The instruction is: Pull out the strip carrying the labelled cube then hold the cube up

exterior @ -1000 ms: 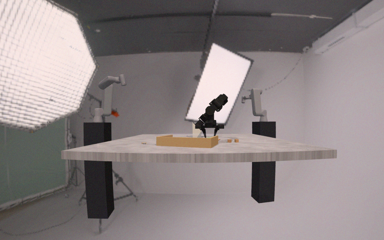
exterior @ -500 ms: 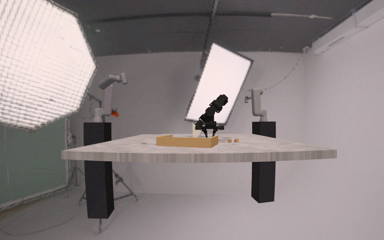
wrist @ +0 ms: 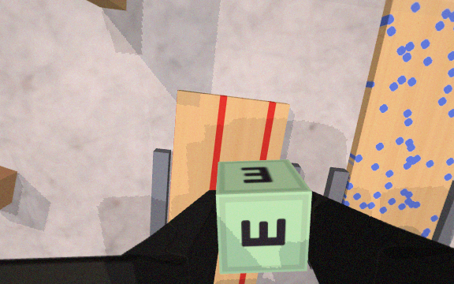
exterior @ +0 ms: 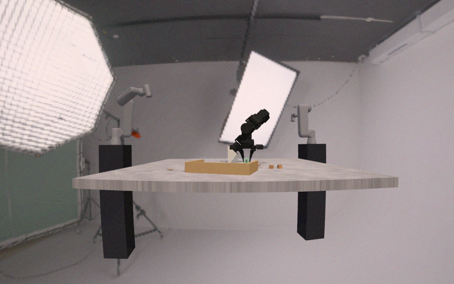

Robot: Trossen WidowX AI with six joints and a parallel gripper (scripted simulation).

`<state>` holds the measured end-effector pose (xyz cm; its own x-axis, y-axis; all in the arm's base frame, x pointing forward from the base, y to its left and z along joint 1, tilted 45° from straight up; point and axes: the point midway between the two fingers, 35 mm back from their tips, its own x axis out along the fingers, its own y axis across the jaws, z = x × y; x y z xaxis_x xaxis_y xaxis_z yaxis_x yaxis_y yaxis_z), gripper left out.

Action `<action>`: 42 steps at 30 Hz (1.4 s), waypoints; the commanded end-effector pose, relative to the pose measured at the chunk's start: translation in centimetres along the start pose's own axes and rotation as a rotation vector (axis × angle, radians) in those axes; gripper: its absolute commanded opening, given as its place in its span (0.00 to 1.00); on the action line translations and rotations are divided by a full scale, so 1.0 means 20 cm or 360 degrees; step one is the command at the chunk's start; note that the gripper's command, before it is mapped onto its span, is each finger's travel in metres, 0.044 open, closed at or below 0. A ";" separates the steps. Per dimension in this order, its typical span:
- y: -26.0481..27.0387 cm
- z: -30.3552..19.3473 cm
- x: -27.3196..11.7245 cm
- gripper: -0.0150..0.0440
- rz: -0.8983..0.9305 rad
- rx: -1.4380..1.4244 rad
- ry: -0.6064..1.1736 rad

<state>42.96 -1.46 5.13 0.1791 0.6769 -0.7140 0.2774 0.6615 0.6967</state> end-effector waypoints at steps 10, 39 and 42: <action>-0.06 -0.17 -0.10 0.25 0.0001 0.0008 0.0006; -0.22 -0.60 -0.12 0.25 -0.0001 0.0014 0.0011; -0.23 -0.60 -0.20 0.25 -0.0003 0.0014 0.0011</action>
<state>29.78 -2.28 4.75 0.1615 0.6851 -0.7104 0.2927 0.6542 0.6974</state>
